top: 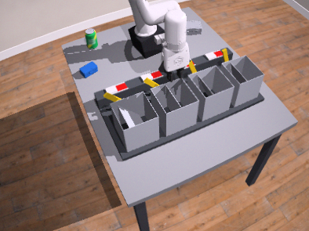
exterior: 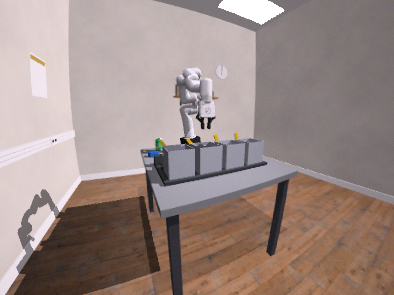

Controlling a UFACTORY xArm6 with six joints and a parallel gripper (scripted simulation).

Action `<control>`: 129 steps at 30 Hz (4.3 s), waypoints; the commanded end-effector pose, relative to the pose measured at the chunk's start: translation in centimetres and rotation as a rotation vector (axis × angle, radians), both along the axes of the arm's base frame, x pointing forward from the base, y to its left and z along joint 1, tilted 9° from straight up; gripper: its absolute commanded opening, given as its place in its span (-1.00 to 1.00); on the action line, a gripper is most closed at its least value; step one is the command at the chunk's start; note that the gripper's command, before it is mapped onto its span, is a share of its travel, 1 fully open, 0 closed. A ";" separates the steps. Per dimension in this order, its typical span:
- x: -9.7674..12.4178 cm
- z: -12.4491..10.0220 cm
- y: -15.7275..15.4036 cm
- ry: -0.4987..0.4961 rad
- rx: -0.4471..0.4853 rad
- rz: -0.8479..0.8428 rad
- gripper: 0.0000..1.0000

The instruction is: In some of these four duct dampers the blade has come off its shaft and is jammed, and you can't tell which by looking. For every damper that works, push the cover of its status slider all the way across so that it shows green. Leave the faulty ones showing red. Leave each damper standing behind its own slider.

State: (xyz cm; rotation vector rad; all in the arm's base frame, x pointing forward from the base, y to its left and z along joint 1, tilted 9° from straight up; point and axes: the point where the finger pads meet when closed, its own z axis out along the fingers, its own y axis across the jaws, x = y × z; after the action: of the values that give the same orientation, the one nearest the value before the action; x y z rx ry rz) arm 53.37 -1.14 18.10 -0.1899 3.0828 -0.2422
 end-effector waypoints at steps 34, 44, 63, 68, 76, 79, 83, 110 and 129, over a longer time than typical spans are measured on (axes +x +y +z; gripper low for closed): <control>0.1 0.2 0.0 -0.005 0.000 0.000 -0.22; 0.0 -0.9 7.1 0.004 0.004 0.001 -0.22; -2.2 -2.8 18.2 0.016 0.001 0.002 -0.22; -2.2 -2.8 18.2 0.016 0.001 0.002 -0.22; -2.2 -2.8 18.2 0.016 0.001 0.002 -0.22; -2.2 -2.8 18.2 0.016 0.001 0.002 -0.22; -2.2 -2.8 18.2 0.016 0.001 0.002 -0.22; -2.2 -2.8 18.2 0.016 0.001 0.002 -0.22; -2.2 -2.8 18.2 0.016 0.001 0.002 -0.22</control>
State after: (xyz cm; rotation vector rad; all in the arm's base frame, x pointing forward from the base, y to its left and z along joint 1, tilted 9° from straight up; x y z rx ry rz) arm 51.01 16.96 15.05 -0.1964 3.1030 -0.2432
